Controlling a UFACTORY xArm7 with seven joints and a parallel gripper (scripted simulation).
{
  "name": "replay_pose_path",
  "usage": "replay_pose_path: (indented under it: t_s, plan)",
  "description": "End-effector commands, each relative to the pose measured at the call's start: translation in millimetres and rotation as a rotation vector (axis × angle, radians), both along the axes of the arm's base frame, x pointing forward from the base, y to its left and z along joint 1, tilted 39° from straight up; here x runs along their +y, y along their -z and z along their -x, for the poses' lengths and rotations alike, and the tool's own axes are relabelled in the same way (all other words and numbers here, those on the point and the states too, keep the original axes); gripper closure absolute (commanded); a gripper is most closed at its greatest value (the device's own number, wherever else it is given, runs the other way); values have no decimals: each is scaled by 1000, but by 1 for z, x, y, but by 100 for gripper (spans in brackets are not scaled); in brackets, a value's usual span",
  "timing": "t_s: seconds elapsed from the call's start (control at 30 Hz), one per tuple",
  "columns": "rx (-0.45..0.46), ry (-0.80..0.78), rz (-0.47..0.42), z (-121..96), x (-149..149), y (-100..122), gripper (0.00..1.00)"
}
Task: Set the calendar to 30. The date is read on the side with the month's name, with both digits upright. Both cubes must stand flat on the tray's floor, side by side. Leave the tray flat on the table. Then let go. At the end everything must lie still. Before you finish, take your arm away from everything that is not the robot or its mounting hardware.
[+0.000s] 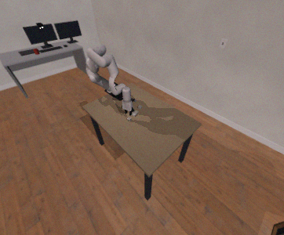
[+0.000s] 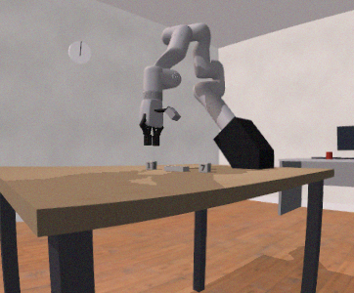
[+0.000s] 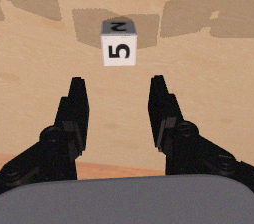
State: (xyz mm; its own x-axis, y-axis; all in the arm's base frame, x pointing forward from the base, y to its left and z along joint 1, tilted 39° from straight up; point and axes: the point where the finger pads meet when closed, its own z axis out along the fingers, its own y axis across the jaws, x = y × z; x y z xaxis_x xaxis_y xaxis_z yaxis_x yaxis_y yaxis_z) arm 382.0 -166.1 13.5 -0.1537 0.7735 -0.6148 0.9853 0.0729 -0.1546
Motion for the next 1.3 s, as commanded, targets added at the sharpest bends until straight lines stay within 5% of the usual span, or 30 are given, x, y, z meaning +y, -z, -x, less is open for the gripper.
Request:
replay_pose_path:
  t_s: [0.0, 1.27]
  plan:
    - [-2, -2, -1, -1, 0, 0, 51]
    - [-2, -2, -2, 1, -27, 35, 51]
